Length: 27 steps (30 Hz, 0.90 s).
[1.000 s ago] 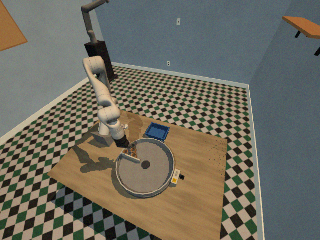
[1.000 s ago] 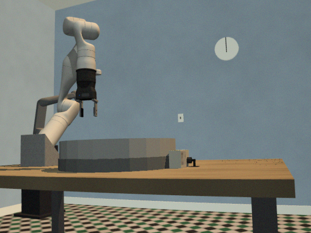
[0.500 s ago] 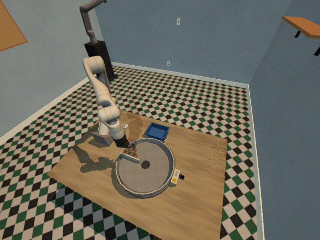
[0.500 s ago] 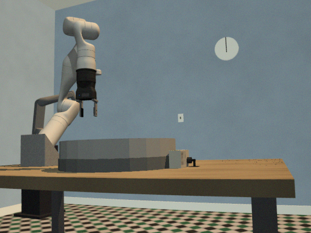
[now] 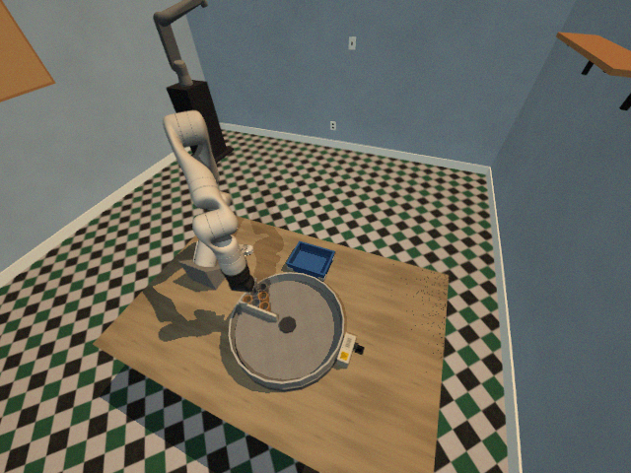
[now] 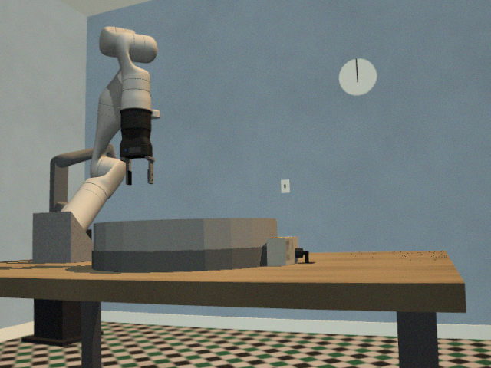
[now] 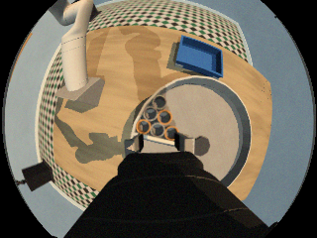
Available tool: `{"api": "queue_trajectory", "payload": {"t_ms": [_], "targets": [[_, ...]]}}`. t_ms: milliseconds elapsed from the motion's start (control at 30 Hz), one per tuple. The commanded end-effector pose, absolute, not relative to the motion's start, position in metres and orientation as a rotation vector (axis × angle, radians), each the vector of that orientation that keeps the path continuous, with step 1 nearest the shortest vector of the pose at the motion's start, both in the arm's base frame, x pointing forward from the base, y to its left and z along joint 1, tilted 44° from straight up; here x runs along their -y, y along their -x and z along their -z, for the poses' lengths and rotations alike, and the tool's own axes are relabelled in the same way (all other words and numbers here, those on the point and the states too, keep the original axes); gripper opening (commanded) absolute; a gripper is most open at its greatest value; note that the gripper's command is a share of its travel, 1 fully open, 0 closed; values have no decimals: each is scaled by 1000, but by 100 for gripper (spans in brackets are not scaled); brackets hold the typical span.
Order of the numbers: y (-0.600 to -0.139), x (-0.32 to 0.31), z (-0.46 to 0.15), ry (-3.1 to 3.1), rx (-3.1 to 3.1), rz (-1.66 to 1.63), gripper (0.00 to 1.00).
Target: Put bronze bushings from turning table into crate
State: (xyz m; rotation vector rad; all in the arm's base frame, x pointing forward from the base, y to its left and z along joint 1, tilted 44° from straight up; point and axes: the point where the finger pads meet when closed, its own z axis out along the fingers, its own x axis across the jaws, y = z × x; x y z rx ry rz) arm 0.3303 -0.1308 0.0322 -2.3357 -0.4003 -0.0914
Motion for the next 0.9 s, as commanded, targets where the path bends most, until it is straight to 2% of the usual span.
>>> {"api": "queue_trajectory", "payload": {"t_ms": [0, 300, 333, 467, 867], "targets": [[-331, 132, -32, 2337, 400, 93, 100], [-331, 132, -32, 2337, 400, 93, 100], [-335, 126, -29, 2337, 400, 93, 34], [-352, 106, -15, 2337, 400, 93, 34], [-352, 106, -15, 2337, 400, 93, 34]]}}
